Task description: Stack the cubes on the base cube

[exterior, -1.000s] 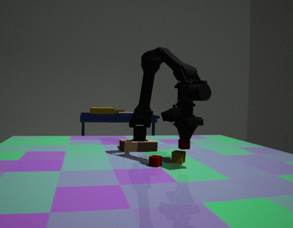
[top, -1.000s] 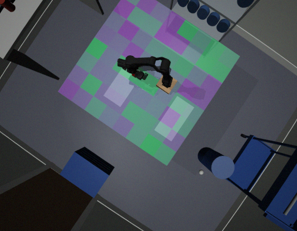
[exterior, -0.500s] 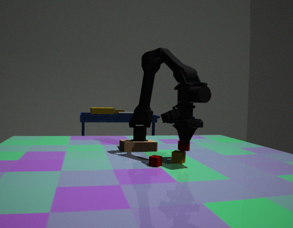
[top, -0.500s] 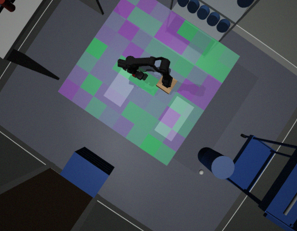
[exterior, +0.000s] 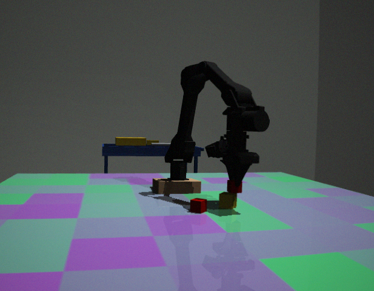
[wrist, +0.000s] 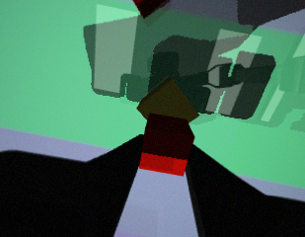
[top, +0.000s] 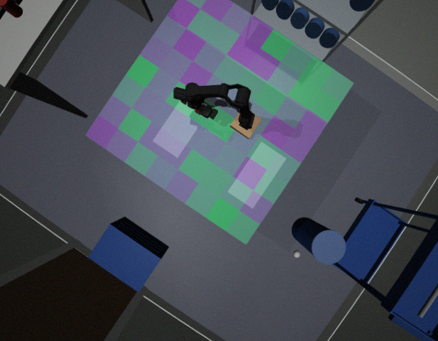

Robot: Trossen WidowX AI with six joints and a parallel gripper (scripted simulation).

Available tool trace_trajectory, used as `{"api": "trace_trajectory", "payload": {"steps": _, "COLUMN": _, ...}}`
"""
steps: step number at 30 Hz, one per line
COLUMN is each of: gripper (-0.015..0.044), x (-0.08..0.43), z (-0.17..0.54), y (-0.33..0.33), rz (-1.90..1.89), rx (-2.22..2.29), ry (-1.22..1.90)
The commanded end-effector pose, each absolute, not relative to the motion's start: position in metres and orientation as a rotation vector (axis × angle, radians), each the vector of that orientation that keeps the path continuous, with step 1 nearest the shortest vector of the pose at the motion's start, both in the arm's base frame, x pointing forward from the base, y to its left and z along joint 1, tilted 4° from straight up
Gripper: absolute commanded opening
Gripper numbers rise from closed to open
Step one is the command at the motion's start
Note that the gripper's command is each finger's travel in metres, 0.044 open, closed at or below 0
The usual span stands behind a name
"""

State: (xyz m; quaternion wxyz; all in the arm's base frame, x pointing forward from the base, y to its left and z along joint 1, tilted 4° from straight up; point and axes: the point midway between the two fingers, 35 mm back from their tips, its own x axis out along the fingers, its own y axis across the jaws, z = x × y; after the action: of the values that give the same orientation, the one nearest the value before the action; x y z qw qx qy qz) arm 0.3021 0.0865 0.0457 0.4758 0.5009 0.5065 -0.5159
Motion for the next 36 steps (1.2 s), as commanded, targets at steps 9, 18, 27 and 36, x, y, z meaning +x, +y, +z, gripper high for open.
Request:
{"api": "trace_trajectory", "payload": {"steps": 9, "gripper": 0.0205, "x": 0.302, "z": 0.045, "y": 0.087, "rz": -1.262, "rx": 1.226, "ry": 1.242}}
{"api": "trace_trajectory", "payload": {"steps": 18, "gripper": 0.0205, "x": 0.303, "z": 0.062, "y": 0.086, "rz": -1.261, "rx": 1.224, "ry": 1.238}}
{"api": "trace_trajectory", "payload": {"steps": 27, "gripper": 0.0205, "x": 0.304, "z": 0.075, "y": 0.086, "rz": -1.261, "rx": 1.224, "ry": 1.238}}
{"api": "trace_trajectory", "payload": {"steps": 36, "gripper": 0.0265, "x": 0.310, "z": 0.077, "y": 0.073, "rz": -1.198, "rx": 1.158, "ry": 1.281}}
